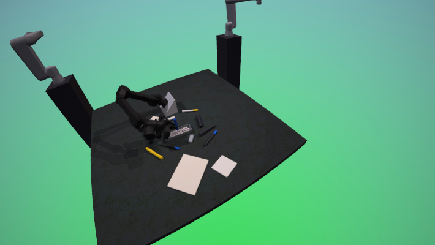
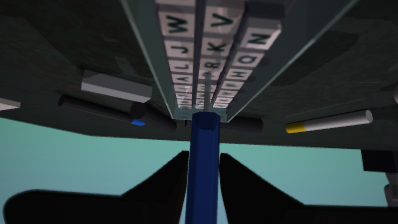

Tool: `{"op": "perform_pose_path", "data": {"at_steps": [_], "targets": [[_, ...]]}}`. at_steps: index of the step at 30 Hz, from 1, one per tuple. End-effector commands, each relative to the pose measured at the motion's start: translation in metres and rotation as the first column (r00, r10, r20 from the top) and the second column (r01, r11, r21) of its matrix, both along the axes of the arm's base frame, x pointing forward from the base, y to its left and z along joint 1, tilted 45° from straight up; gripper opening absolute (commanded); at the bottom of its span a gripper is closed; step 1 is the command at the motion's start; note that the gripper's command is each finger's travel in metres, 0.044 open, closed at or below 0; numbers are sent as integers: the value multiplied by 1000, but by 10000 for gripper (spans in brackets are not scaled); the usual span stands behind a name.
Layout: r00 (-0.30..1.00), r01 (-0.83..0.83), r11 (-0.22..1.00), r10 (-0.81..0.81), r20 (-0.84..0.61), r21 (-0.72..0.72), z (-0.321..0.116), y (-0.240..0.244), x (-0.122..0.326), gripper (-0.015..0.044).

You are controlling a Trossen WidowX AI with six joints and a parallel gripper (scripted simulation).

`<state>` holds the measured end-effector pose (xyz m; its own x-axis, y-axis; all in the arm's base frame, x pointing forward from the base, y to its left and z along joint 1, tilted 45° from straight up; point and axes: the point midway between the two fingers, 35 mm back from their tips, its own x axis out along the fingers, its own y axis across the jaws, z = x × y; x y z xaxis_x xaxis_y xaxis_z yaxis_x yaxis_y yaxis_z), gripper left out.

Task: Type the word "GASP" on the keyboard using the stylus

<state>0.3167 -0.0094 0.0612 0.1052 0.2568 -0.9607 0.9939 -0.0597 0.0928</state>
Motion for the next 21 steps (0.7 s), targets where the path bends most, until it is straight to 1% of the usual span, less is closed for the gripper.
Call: {"op": "perform_pose_path", "data": {"at_steps": [1,9,17,21], "targets": [[1000,-3,1000,3,0,2,-1,0,0,81],[1000,-3,1000,3,0,2,0,1,0,81],[1000,-3,1000,3,0,4,25,26,-1,81],[1000,-3,1000,3,0,4,25,26,-1,81]]}}
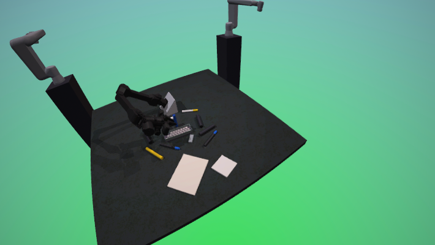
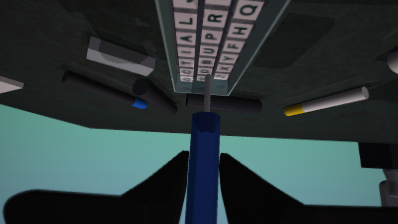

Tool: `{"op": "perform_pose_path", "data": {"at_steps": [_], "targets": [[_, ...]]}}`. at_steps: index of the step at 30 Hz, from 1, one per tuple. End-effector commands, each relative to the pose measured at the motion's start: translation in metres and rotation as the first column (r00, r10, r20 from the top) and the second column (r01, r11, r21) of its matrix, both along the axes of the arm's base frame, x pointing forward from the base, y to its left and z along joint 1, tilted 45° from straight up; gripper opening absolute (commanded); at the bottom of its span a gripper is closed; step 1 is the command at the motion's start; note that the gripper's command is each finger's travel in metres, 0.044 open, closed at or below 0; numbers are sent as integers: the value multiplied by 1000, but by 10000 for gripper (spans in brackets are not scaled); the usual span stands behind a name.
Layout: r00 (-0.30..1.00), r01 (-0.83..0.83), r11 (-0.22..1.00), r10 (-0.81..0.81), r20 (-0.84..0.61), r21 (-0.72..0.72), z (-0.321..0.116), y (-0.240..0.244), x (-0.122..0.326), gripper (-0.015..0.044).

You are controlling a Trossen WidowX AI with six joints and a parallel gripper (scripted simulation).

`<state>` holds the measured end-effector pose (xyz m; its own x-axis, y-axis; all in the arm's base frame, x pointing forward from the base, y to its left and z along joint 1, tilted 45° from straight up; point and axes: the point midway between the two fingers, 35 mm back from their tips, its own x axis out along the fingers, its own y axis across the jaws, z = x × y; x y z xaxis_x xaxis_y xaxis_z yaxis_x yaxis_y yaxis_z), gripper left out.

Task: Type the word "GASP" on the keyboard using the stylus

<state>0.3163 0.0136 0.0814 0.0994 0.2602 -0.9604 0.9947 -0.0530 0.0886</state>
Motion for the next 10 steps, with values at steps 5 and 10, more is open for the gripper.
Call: {"op": "perform_pose_path", "data": {"at_steps": [5,10], "targets": [[1000,4,1000,-4,4,1,5,3,0,81],[1000,2,1000,-2,1,0,3,2,0,81]]}}
